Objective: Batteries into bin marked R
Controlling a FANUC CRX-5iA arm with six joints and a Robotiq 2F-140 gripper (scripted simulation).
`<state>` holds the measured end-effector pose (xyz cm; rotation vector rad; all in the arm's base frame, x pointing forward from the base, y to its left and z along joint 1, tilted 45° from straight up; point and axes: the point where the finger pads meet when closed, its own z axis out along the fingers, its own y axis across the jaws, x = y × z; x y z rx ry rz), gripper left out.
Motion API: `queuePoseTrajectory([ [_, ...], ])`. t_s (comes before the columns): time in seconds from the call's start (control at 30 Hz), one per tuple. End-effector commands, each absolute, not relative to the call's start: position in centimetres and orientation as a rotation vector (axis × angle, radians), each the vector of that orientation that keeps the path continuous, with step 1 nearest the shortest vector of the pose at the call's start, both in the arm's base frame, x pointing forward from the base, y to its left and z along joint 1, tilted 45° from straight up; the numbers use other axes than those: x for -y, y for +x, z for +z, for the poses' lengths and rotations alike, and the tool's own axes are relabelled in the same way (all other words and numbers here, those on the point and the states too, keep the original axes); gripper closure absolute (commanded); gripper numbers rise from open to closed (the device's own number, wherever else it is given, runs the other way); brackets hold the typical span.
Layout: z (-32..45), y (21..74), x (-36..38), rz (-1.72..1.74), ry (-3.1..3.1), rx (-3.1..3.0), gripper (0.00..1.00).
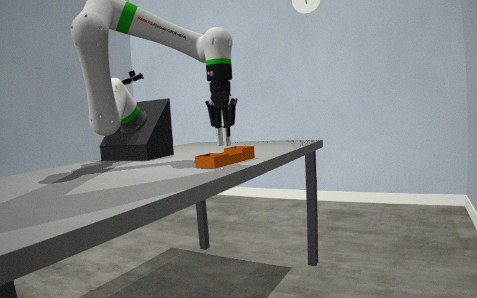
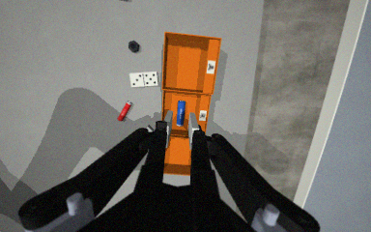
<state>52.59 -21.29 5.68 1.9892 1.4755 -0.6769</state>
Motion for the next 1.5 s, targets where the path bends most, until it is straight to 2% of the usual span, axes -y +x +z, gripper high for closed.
queuePoseTrajectory([
  [0.0, 6.2, 52.6, 20.8, -0.677, 1.989, -1.475, 0.83],
  [0.27, 5.1, 52.1, 19.6, -0.719, 1.926, -1.583, 0.83],
  [1.17, -7.9, 45.5, 4.7, -1.070, 1.007, -2.521, 0.83],
  [1.47, -8.4, 45.4, 4.2, -1.142, 0.643, -2.735, 0.83],
])
